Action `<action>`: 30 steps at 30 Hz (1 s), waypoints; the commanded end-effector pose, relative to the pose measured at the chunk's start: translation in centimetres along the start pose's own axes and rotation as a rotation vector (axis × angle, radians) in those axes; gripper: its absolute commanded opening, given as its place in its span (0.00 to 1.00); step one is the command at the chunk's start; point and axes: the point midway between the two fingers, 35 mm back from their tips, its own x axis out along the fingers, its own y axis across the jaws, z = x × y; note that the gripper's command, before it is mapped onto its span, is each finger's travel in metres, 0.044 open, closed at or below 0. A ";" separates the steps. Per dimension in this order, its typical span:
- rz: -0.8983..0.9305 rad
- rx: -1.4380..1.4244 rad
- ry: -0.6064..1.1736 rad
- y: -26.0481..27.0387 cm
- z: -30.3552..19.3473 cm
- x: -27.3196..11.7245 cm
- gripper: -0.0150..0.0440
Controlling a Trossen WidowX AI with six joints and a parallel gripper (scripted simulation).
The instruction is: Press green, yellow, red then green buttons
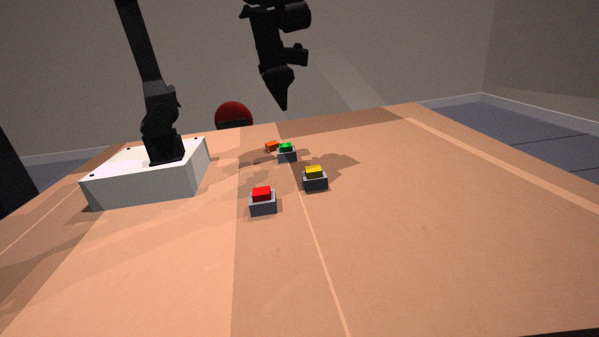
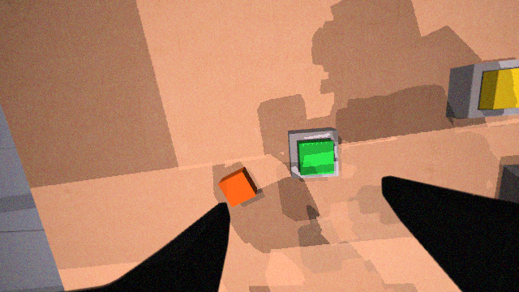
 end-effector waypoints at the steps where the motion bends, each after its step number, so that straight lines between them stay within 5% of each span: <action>1: -0.044 0.096 0.075 -2.4 -0.7 0.4 0.93; 8: -0.044 0.096 0.075 -2.4 -0.7 0.4 0.93; 14: -0.043 0.096 0.075 -2.6 -1.2 6.4 0.67; 22: -0.043 0.096 0.075 -2.6 -1.2 6.6 0.31; 30: -0.043 0.096 0.075 -2.6 -1.2 6.6 0.29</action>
